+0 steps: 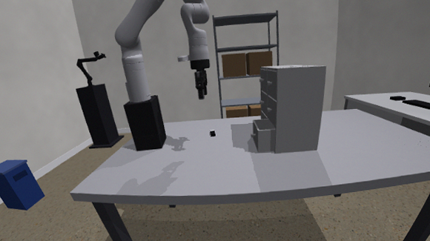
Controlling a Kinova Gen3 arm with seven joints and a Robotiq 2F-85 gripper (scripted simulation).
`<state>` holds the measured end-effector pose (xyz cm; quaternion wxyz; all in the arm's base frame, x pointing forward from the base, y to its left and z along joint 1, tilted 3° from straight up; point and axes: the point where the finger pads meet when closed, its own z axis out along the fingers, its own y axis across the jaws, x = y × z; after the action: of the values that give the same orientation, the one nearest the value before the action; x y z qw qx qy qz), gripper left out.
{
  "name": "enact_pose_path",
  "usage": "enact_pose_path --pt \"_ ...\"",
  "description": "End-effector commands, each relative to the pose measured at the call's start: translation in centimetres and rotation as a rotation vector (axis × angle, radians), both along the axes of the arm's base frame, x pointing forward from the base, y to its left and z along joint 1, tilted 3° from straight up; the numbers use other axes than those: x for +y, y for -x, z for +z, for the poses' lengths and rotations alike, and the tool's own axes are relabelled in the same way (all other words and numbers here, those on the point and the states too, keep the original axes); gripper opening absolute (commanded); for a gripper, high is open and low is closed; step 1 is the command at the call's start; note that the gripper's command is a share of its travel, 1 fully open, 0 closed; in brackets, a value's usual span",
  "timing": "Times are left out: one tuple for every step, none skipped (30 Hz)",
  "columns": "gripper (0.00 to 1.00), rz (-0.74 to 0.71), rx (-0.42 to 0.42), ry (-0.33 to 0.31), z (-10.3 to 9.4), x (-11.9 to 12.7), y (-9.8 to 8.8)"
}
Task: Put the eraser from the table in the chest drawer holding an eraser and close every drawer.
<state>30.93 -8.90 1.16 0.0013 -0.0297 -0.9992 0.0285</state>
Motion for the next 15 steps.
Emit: enact_pose_path --pt "1.00 0.010 -0.010 0.000 1.1 0.4 -0.4" --pt "1.00 0.010 -0.010 0.000 1.4 0.4 -0.4" --pt "1.00 0.010 -0.010 0.000 1.4 0.4 -0.4" --pt "1.00 0.010 -0.010 0.000 1.4 0.4 -0.4" --pt "1.00 0.010 -0.010 0.000 1.8 0.4 -0.4" --pt "1.00 0.010 -0.010 0.000 2.2 0.4 -0.4" --pt "1.00 0.010 -0.010 0.000 2.5 0.4 -0.4" --pt "1.00 0.010 -0.010 0.000 2.9 0.5 -0.4" --pt "1.00 0.010 -0.010 0.000 3.2 0.5 -0.4" --pt "1.00 0.010 -0.010 0.000 3.4 0.5 -0.4" --pt "1.00 0.010 -0.010 0.000 3.6 0.5 -0.4" --pt "1.00 0.010 -0.010 0.000 3.8 0.5 -0.4" --pt "1.00 0.010 -0.010 0.000 3.9 0.5 -0.4" --pt "1.00 0.010 -0.010 0.000 3.9 0.5 -0.4" --pt "1.00 0.010 -0.010 0.000 4.0 0.5 -0.4"
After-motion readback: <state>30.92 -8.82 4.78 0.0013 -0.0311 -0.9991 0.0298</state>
